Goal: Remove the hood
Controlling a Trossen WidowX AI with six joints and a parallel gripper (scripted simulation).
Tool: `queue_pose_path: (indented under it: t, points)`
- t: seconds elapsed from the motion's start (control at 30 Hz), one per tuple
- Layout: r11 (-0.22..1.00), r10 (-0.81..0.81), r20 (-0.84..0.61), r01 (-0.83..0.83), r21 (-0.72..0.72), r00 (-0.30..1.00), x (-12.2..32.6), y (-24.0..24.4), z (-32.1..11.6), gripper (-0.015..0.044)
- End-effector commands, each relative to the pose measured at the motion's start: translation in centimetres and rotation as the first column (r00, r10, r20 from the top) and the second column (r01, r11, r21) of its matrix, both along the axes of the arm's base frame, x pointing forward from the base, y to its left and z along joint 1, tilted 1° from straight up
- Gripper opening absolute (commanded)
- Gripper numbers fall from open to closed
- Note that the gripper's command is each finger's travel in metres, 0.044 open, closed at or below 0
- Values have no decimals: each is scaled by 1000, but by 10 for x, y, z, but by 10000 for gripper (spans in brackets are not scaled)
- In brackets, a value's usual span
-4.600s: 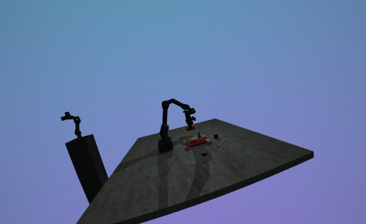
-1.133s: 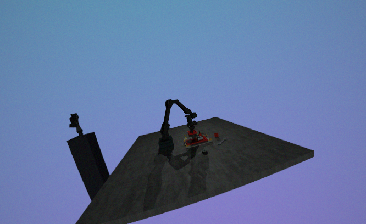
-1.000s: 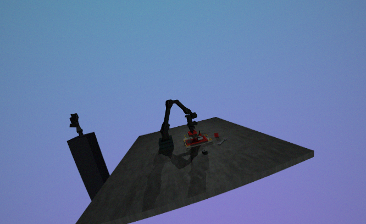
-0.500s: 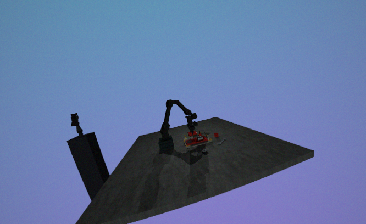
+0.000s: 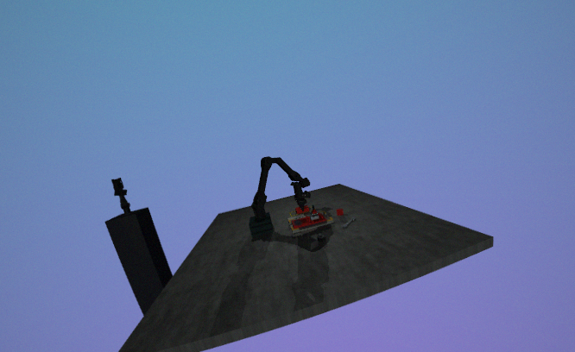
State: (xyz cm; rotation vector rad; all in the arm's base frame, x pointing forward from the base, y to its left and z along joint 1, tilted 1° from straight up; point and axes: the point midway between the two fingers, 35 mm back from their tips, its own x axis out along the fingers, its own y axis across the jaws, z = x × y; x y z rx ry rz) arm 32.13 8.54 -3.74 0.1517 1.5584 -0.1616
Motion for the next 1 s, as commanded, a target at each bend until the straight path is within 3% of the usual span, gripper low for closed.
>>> queue_pose_path:
  t: [0.0,0.13,0.43,0.97]
  points:
    - [1000,0,1,0,0,1000,0,0,0,341]
    - [1000,0,1,0,0,1000,0,0,0,440]
    - [1000,0,-2,0,2,1000,0,0,70,440]
    - [1000,0,-3,0,2,1000,0,0,73,440]
